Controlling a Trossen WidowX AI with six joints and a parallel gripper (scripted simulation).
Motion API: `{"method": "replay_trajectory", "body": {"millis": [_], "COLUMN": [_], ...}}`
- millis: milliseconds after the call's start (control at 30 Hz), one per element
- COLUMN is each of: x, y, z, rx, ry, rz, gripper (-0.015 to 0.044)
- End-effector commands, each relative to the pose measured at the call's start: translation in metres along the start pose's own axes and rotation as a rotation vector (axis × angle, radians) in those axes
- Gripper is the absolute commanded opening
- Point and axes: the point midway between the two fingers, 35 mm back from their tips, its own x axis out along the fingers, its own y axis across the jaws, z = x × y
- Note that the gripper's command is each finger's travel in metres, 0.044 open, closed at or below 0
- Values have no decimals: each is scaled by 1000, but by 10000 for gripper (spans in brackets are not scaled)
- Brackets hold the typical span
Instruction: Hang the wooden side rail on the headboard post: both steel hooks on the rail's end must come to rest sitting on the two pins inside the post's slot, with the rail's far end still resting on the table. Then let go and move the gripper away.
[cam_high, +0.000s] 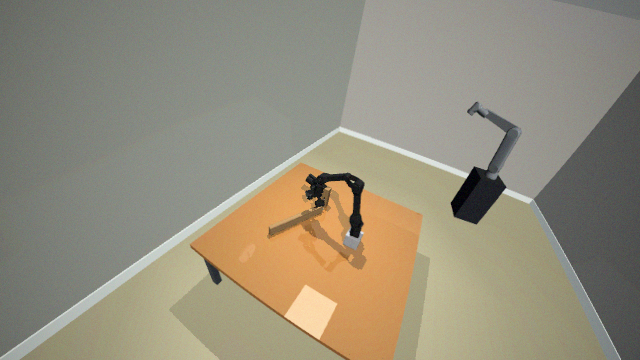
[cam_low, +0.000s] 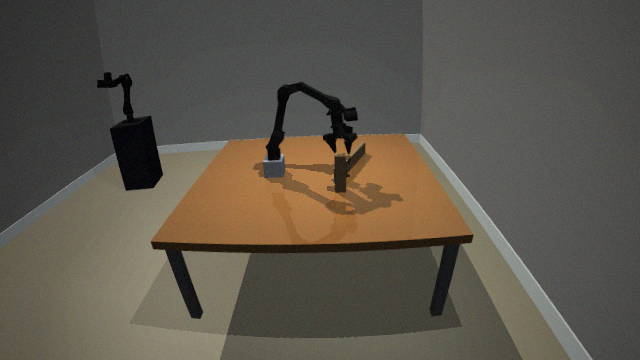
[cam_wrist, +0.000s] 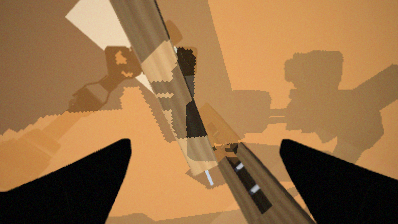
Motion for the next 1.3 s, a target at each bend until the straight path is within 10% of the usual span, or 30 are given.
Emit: {"method": "replay_trajectory", "body": {"millis": [0, 1267], "x": [-11, 43], "y": [3, 14], "z": [12, 14], "rx": [-371, -371], "ry": [-65, -65], "rz": [187, 187], "gripper": [440, 440]}}
